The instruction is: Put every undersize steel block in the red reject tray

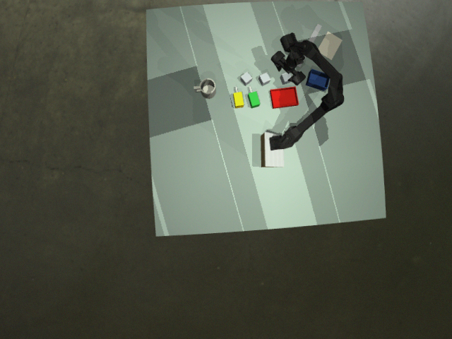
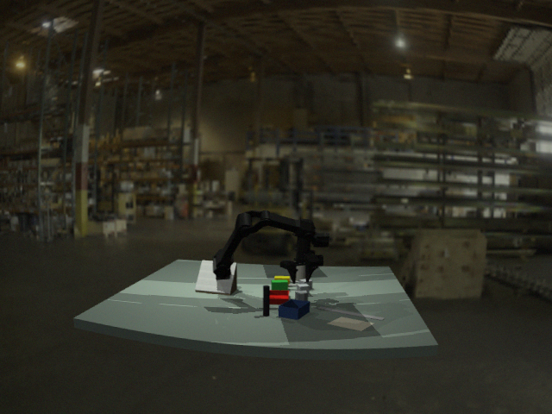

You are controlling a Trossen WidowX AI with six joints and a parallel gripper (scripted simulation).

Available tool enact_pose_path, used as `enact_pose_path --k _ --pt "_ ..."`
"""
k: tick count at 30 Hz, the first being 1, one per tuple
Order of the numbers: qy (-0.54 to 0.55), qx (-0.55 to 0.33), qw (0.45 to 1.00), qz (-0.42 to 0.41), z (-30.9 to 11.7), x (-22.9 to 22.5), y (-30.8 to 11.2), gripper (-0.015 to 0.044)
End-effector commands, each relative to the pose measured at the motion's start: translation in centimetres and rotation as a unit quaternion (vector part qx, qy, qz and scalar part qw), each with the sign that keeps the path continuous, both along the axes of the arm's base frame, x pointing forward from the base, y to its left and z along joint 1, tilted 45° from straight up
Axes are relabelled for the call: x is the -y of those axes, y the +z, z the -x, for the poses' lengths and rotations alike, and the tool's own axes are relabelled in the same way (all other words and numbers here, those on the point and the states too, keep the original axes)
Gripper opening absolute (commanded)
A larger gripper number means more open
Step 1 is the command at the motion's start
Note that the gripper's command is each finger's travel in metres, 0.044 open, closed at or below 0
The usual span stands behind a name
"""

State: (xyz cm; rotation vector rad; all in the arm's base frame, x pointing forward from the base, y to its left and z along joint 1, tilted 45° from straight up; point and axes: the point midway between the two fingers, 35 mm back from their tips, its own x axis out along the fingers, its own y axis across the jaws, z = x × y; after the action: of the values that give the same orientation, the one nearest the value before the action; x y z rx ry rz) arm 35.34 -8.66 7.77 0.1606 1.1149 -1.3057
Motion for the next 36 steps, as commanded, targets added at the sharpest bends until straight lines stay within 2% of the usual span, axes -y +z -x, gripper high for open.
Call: enact_pose_path --k 1,36 --pt "-0.125 0.149 0.98 0.034 -0.5 1.5 2.3 0.0325" --pt "-0.125 0.149 0.98 0.033 -0.2 4.7 -1.1 0.0325"
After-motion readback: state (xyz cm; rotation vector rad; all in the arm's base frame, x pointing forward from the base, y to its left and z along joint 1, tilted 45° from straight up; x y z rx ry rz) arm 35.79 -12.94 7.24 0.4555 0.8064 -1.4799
